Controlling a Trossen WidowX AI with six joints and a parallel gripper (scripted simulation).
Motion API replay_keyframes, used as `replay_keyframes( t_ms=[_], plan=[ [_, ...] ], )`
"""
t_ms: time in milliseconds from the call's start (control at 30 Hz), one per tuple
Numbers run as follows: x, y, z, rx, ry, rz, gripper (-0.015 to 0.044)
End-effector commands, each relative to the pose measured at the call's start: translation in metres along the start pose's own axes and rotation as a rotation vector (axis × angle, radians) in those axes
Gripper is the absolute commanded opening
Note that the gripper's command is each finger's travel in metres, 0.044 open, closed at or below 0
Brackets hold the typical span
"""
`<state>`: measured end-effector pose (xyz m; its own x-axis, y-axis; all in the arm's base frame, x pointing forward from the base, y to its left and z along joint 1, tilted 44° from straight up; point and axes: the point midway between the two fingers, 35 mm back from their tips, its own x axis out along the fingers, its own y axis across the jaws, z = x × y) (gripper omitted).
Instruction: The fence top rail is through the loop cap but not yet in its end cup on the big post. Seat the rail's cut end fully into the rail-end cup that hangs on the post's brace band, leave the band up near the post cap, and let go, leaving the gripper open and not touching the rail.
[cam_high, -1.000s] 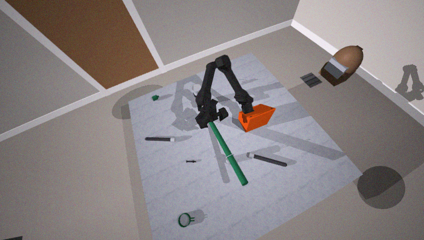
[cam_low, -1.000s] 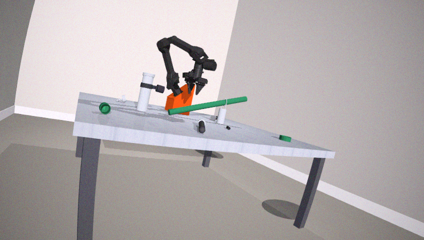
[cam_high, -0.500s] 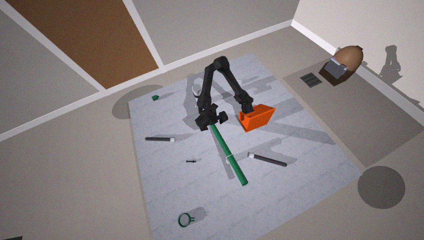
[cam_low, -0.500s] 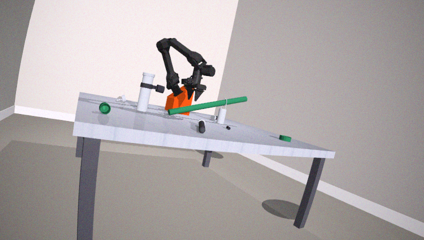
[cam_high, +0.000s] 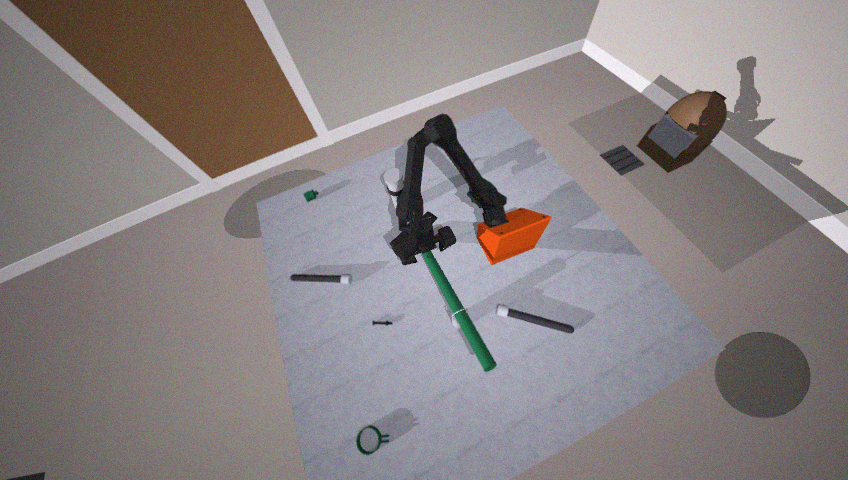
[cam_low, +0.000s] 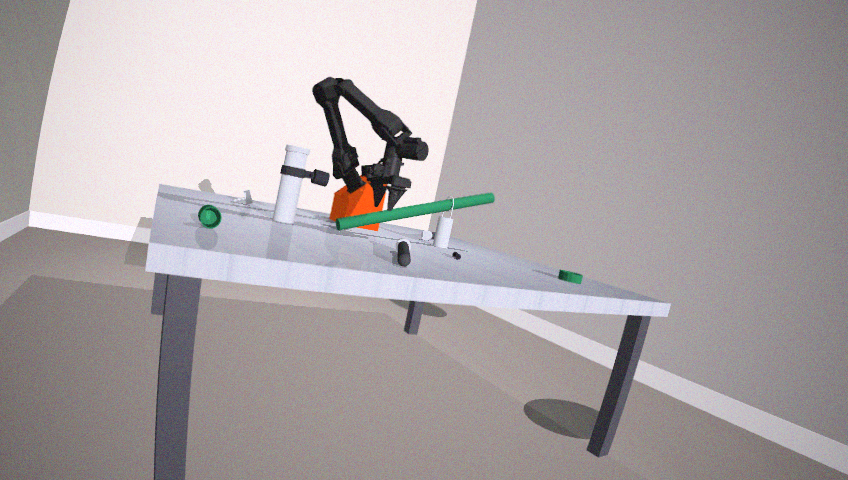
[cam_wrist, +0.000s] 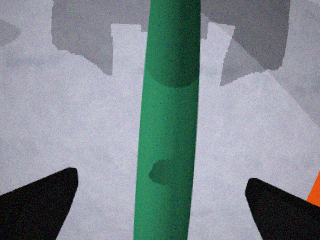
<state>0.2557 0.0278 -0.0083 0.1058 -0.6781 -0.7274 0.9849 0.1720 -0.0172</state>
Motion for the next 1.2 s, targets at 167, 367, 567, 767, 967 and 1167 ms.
replay_keyframes(
  t_ms=[167,367,567,767,967,1167],
  plan=[
    [0.016,0.000,0.000,-0.008,-0.004,0.001,0.0440],
    [0.026,0.000,0.000,-0.008,-0.004,0.001,0.0440],
    [0.036,-0.001,0.001,-0.008,-0.005,0.000,0.0440],
    [0.045,-0.001,0.001,-0.008,-0.007,0.000,0.0440],
    [0.051,-0.002,0.002,-0.008,-0.008,0.000,0.0414],
    [0.051,-0.002,0.002,-0.008,-0.008,0.000,0.0256]
  ],
)
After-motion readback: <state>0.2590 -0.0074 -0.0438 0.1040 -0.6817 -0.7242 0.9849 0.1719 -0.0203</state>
